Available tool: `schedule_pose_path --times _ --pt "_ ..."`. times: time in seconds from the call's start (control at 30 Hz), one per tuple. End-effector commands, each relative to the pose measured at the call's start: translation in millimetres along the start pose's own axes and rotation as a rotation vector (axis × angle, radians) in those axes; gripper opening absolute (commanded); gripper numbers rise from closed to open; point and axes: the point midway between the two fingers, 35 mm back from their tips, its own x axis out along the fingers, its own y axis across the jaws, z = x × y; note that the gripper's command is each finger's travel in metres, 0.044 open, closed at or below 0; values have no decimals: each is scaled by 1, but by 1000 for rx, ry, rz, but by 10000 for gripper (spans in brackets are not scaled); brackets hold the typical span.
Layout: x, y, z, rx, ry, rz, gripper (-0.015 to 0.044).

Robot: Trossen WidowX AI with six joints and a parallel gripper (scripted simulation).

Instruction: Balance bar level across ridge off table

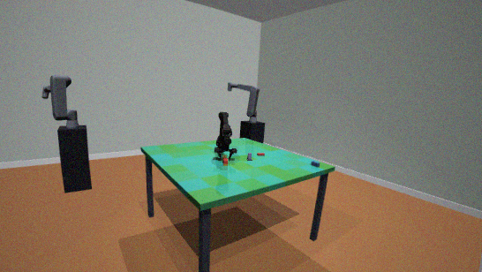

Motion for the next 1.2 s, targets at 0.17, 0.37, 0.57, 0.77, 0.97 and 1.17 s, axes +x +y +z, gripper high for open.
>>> schedule_pose_path --times 0.17,0.37,0.57,0.77,0.97,1.17 --pt "1 0 0 -4 3 3 315" --pt "1 0 0 0 0 0 236" --pt "1 0 0 0 0 0 118" --pt "1 0 0 0 0 0 58" --pt "-12 0 -3 -1 1 0 0" --pt "-28 0 -5 -1 1 1 0"
